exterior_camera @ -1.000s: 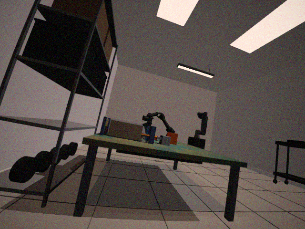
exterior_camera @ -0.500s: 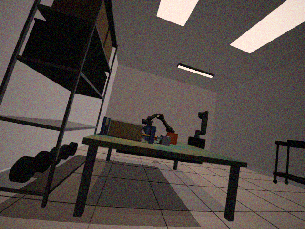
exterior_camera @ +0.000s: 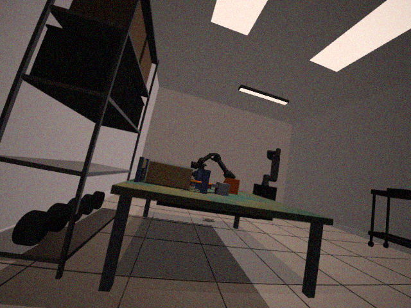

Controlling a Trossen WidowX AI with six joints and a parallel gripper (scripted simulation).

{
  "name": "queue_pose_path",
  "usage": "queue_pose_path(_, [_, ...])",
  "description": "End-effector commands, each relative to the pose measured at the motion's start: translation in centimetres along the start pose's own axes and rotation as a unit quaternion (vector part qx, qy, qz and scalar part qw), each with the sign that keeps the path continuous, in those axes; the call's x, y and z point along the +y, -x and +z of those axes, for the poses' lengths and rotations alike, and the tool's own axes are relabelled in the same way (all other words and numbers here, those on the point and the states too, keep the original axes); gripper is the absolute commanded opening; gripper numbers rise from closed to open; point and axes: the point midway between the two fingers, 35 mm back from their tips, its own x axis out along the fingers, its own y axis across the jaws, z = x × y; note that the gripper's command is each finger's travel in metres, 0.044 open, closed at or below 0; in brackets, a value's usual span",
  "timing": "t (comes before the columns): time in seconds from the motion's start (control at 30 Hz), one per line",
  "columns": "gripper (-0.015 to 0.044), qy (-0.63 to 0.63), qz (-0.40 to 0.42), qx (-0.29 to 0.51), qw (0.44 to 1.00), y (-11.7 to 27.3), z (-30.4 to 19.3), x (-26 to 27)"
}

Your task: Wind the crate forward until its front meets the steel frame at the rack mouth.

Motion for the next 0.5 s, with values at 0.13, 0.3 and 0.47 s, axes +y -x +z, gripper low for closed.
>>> queue_pose_path(0.13, [0.0230, 0.000, 0.000, 0.000, 1.000, 0.06, 0.02, -0.01])
queue_pose_path(0.3, [0.0099, 0.000, 0.000, 0.000, 1.000, 0.06, 0.02, -0.01])
queue_pose_path(0.47, [0.0026, 0.000, 0.000, 0.000, 1.000, 0.06, 0.02, -0.01])
